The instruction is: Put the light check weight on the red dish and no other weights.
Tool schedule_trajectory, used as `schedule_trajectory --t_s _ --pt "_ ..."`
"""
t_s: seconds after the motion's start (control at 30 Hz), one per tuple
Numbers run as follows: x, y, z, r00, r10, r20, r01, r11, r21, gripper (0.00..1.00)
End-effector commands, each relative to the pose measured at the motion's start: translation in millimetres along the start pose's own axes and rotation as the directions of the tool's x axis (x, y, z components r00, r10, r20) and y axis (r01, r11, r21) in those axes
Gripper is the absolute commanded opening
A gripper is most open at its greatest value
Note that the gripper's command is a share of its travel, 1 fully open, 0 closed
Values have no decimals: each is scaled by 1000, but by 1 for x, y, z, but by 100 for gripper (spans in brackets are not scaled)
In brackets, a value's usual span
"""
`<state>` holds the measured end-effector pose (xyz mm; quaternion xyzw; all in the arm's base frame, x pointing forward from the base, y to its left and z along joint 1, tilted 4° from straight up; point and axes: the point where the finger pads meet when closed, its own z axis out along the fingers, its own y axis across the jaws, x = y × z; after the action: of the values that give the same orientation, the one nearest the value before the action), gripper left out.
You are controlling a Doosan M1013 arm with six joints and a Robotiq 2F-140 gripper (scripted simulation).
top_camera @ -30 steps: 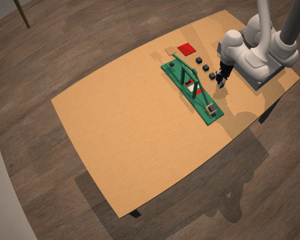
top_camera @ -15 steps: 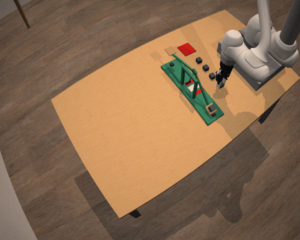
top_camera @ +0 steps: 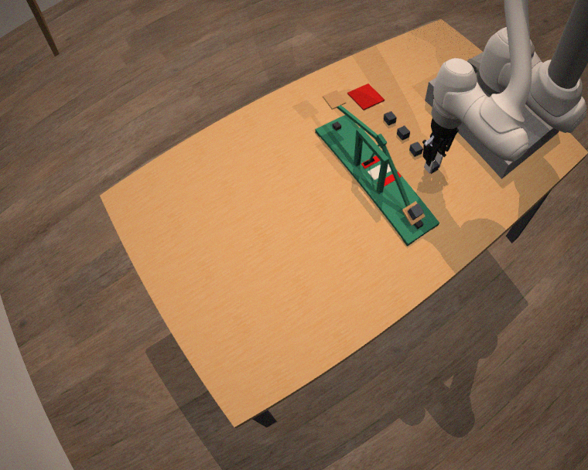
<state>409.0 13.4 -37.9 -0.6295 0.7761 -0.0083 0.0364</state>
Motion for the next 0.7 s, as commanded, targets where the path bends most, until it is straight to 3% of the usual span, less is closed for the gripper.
schedule_trajectory --t_s 0.0,0.67 --pt "-1 2 3 1000 -1 2 1 1000 0 24" --pt "0 4 3 1000 -2 2 2 1000 0 24"
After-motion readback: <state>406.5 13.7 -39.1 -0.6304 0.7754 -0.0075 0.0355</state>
